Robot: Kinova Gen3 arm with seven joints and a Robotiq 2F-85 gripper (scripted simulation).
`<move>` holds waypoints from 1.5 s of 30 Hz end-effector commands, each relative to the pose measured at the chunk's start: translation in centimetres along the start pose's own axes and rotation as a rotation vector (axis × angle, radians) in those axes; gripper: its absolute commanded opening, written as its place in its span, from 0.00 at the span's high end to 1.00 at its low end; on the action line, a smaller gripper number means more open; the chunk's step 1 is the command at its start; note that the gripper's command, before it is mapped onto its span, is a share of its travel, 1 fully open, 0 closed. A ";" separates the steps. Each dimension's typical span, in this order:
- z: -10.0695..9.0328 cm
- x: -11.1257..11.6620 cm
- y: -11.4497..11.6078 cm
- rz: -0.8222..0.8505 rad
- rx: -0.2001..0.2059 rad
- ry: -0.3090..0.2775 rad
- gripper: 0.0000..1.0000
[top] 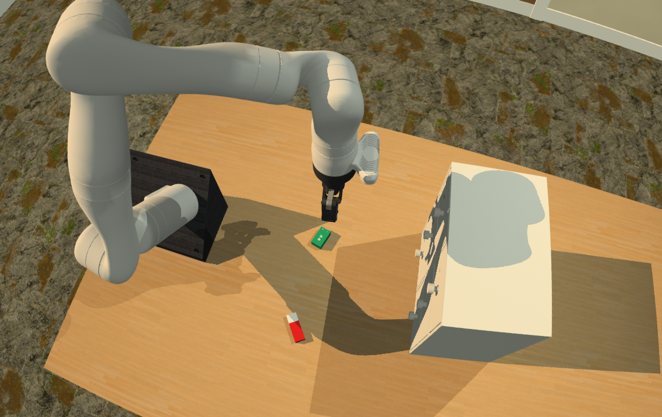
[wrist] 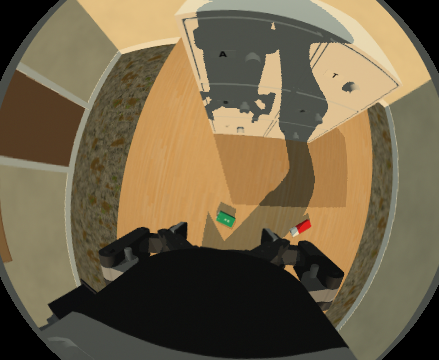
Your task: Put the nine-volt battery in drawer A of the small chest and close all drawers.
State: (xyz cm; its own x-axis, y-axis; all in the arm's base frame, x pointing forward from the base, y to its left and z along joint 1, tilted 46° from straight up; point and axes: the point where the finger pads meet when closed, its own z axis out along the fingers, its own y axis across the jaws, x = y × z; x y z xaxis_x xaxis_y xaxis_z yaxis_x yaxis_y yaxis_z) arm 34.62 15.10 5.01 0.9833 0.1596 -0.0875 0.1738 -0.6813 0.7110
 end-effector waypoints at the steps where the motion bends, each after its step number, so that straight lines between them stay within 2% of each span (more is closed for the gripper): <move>1: -0.1 0.0 0.0 0.000 0.001 0.002 0.00; 21: 0.4 0.4 0.0 0.000 0.001 0.038 0.00; 36: 1.1 1.0 0.0 0.000 0.001 0.105 0.00; 45: 1.9 1.6 0.0 0.000 0.001 0.171 0.00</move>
State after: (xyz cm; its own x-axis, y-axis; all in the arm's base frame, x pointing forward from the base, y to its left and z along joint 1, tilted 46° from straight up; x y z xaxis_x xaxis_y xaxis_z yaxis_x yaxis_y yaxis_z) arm 36.43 14.11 3.61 0.9626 0.2693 0.0277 0.1712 -0.6848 0.7083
